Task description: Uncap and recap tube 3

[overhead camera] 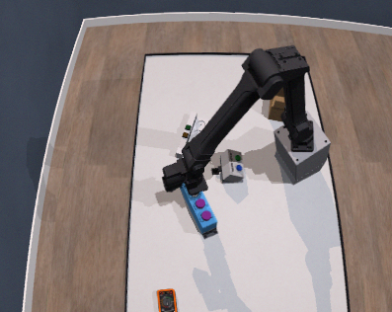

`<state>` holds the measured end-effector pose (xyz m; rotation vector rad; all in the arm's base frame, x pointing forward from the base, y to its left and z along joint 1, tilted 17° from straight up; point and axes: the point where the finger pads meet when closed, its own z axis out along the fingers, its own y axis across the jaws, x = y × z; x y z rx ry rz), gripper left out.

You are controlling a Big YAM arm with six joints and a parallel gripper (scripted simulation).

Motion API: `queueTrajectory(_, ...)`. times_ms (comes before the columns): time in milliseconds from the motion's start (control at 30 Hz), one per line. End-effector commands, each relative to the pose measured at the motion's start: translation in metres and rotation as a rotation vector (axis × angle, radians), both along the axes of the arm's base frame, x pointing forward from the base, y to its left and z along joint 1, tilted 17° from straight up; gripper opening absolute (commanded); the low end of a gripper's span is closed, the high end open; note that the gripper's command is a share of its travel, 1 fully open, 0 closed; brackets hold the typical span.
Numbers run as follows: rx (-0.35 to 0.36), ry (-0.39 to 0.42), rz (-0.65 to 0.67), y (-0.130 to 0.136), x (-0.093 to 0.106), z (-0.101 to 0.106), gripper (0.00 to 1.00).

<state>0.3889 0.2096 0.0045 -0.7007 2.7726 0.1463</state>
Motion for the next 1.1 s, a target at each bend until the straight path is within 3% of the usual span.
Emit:
queueTrajectory(0, 0.007, -0.016, -0.019, -0.006, 0.003, 0.02, 0.0)
queueTrajectory(167, 0.003, -0.01, -0.017, -0.006, 0.004, 0.025, 0.0)
queueTrajectory(200, 0.011, -0.025, -0.016, -0.005, 0.006, 0.035, 0.0)
queueTrajectory(233, 0.026, 0.013, -0.105, -0.018, -0.004, 0.025, 0.0)
queueTrajectory(333, 0.1, 0.03, -0.336, -0.04, 0.004, 0.025, 0.0)
queueTrajectory(367, 0.086, 0.052, -0.345, -0.042, 0.001, 0.015, 0.0)
queueTrajectory(533, 0.177, 0.081, -0.631, -0.074, 0.007, 0.021, 0.0)
queueTrajectory(633, 0.175, 0.086, -0.643, -0.099, 0.009, 0.015, 0.0)
queueTrajectory(700, 0.175, 0.086, -0.643, -0.099, 0.009, 0.015, 0.0)
queueTrajectory(733, 0.159, 0.112, -0.646, -0.108, 0.006, 0.002, 0.0)
queueTrajectory(900, 0.154, 0.108, -0.625, -0.149, 0.011, -0.003, 0.0)
queueTrajectory(1067, 0.161, 0.086, -0.624, -0.191, 0.03, 0.003, 0.0)
